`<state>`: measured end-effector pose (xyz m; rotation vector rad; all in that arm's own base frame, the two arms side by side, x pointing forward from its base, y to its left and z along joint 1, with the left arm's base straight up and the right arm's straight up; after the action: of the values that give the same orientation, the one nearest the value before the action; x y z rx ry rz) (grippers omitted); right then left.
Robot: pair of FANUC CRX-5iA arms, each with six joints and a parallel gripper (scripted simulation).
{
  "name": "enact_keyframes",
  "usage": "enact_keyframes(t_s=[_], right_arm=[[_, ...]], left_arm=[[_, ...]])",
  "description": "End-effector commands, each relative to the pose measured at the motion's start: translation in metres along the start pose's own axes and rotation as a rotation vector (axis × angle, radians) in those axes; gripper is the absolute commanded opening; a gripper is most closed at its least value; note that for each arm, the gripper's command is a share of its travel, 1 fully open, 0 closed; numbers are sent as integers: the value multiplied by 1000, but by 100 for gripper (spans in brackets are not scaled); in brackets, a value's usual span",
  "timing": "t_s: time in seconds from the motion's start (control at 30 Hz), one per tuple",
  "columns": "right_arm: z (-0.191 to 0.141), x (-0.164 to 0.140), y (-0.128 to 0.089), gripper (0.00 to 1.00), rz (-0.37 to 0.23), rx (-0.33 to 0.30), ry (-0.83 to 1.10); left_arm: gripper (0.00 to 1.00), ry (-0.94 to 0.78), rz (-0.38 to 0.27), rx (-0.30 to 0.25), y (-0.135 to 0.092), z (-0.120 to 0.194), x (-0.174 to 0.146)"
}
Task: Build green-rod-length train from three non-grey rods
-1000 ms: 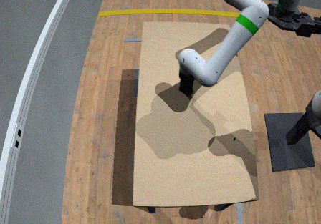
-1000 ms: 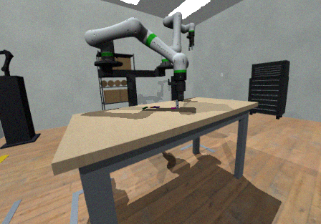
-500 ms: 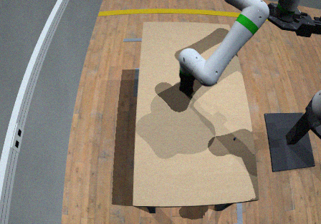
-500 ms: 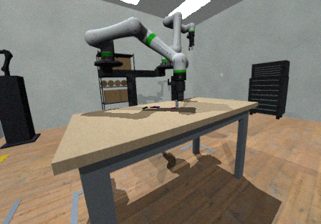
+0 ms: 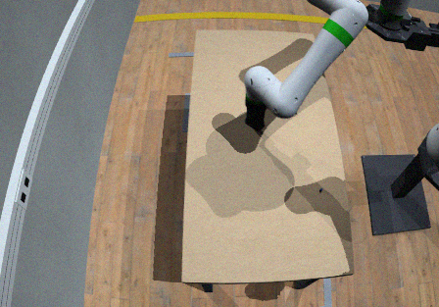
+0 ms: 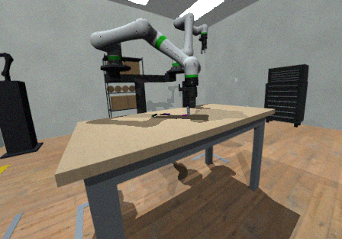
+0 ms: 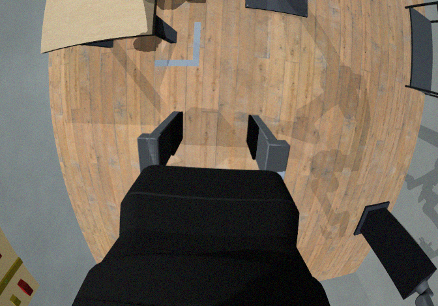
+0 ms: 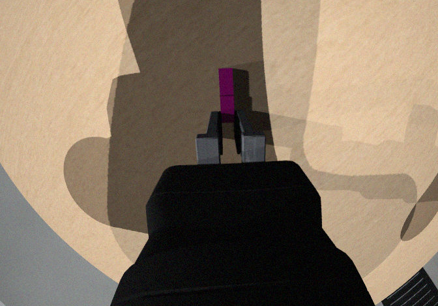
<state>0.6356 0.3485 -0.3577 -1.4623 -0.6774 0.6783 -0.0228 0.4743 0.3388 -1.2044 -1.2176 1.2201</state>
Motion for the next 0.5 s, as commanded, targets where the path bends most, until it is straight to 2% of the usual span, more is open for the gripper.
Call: enact_keyframes(t_s=[0.0,0.07,0.1,0.17,0.2,0.27,0.3,0.37,0.4,0.47], right_arm=[[0,1,-1,24,-2,-1,0],[0,1,-1,24,-2,-1,0],[0,1,-1,30,-2,-1,0],[0,1,-1,30,-2,-1,0],[0,1,-1,36,-2,-1,0],[0,1,-1,36,-2,-1,0],[0,1,-1,42,-2,-1,0],[0,1,-1,42,-2,-1,0],[0,1,-1,48,-2,-1,0],[0,1,-1,48,-2,-1,0]], left_arm=[[100,0,-2,0,-1,0,0],[100,0,-2,0,-1,0,0],[100,0,-2,0,-1,0,0],[100,0,-2,0,-1,0,0],[100,0,-2,0,-1,0,0],[100,0,-2,0,-1,0,0],[100,0,-2,0,-1,0,0],[100,0,-2,0,-1,0,0],[100,0,-2,0,-1,0,0],[100,0,-2,0,-1,0,0]])
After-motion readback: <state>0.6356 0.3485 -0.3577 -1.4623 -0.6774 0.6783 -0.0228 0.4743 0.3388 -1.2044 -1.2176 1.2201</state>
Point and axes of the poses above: on each arm, the point where the finger pads meet when closed, its own y axis out along the fingers, its own z axis across the jaws, x = y × z, the point moved 5 cm from there along -y, back along the fingers, and after that the axes turned 2 degrees about y, right-handed, at the moved point
